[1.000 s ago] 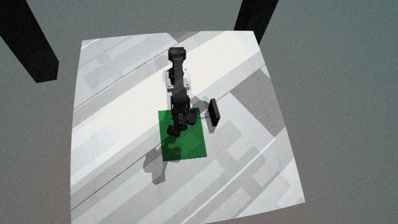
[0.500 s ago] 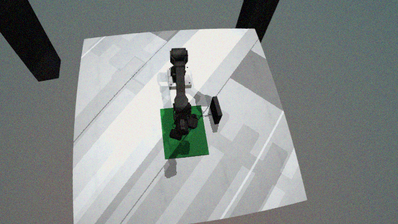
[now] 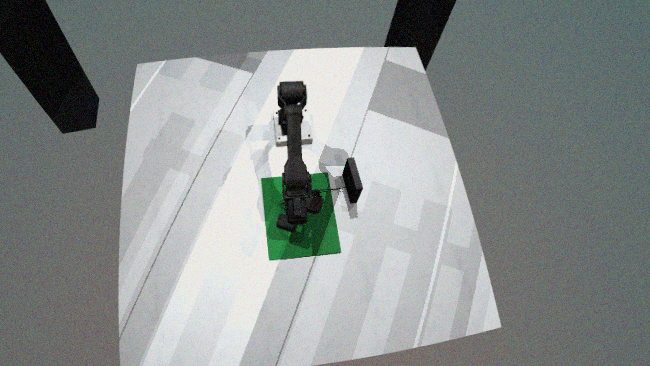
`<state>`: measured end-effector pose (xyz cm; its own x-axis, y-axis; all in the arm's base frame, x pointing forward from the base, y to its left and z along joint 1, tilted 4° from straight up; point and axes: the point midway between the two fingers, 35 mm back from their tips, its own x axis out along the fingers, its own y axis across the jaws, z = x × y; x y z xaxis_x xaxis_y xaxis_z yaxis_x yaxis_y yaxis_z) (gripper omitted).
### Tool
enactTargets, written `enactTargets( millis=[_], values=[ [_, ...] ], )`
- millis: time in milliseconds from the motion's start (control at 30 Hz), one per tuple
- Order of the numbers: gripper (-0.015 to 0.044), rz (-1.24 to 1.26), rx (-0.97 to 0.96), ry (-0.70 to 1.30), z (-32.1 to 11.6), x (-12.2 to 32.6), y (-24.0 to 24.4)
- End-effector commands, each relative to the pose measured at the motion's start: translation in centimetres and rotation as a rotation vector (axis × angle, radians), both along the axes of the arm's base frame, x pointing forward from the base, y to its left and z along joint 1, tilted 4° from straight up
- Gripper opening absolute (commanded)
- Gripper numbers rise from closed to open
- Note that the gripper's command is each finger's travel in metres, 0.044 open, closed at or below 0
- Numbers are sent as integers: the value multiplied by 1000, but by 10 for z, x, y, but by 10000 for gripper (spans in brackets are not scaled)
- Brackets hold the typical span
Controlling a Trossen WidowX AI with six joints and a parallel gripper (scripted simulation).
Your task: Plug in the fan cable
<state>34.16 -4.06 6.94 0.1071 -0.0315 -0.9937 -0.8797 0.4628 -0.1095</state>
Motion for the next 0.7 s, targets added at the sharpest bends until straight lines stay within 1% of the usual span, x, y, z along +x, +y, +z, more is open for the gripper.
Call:
enactTargets(
  millis=[0,400,667],
  values=[
    [440,-1,-2,15,-12,-2,-1],
    [440,-1,-2,15,-31,-2,-1],
    [440,-1,-2,15,-32,-2,-1]
  ],
)
